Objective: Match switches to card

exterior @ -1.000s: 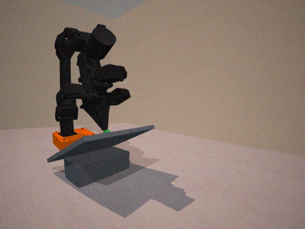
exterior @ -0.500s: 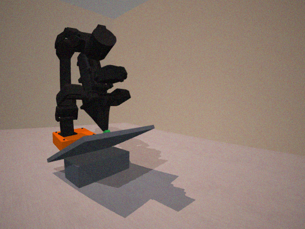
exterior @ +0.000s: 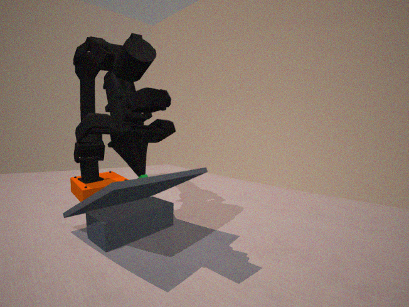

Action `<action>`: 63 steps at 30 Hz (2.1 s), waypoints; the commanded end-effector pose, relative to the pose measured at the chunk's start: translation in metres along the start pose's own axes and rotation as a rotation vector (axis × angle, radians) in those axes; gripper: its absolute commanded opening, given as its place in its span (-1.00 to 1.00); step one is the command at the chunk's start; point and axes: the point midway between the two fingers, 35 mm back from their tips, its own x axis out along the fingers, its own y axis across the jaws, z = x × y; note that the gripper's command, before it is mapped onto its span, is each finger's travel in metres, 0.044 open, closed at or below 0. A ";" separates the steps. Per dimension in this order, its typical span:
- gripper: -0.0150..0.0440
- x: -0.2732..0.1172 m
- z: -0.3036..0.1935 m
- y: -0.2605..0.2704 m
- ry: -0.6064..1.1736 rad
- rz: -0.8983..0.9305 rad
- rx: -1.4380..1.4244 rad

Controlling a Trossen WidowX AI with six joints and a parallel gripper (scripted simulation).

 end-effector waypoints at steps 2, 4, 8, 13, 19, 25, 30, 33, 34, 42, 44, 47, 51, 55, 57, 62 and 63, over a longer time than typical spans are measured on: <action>-0.49 0.003 -0.001 0.000 0.005 0.002 -0.002; -0.49 0.003 -0.001 0.000 0.005 0.002 -0.002; -0.49 0.004 -0.001 0.000 0.005 0.002 -0.002; -0.49 0.004 -0.001 0.000 0.005 0.002 -0.002; -0.49 0.005 -0.001 0.000 0.005 0.002 -0.002; -0.49 -0.037 0.000 0.000 -0.012 0.001 -0.001; -0.49 -0.061 -0.003 0.000 -0.018 0.002 -0.002; -0.49 -0.061 -0.003 0.000 -0.018 0.002 -0.002; -0.49 -0.061 -0.004 0.002 -0.018 0.002 -0.002; -0.49 -0.060 -0.043 0.059 -0.015 0.007 0.001; -0.49 -0.060 -0.043 0.059 -0.015 0.007 0.001; -0.49 -0.049 -0.042 0.059 -0.007 0.007 0.001; -0.49 -0.025 -0.042 0.059 0.009 0.007 0.001; -0.49 -0.025 -0.042 0.059 0.009 0.007 0.001; -0.49 -0.025 -0.042 0.059 0.009 0.007 0.001; -0.49 -0.020 -0.042 0.059 0.009 0.007 0.001; -0.49 -0.017 -0.042 0.059 0.009 0.007 0.001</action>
